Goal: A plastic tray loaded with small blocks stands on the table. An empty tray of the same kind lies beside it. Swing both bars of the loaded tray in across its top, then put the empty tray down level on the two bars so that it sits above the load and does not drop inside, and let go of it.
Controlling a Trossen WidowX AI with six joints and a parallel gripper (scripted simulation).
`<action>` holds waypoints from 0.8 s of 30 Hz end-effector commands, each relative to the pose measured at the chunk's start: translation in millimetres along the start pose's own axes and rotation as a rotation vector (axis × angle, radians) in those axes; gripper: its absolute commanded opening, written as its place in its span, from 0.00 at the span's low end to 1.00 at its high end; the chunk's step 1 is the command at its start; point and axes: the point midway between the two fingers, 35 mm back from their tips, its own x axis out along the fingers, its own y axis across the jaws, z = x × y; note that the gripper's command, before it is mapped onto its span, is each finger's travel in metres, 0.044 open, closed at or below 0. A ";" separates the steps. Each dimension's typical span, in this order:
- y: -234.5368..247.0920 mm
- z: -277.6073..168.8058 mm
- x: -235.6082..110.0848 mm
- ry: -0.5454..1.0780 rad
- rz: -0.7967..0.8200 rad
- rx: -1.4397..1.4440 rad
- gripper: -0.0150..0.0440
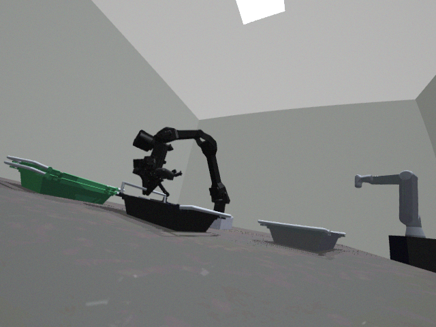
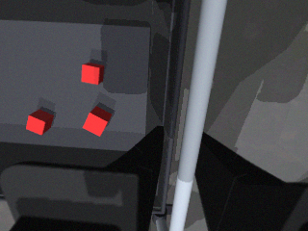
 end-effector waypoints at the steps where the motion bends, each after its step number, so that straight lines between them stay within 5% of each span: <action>1: 20.0 -1.5 6.0 0.009 0.012 -0.007 0.40; 8: 39.1 -1.9 22.9 0.009 0.014 -0.007 0.40; 18: 32.5 -0.2 -21.7 0.009 0.013 -0.007 0.40; 24: 33.9 1.3 -17.4 0.000 0.018 -0.006 0.40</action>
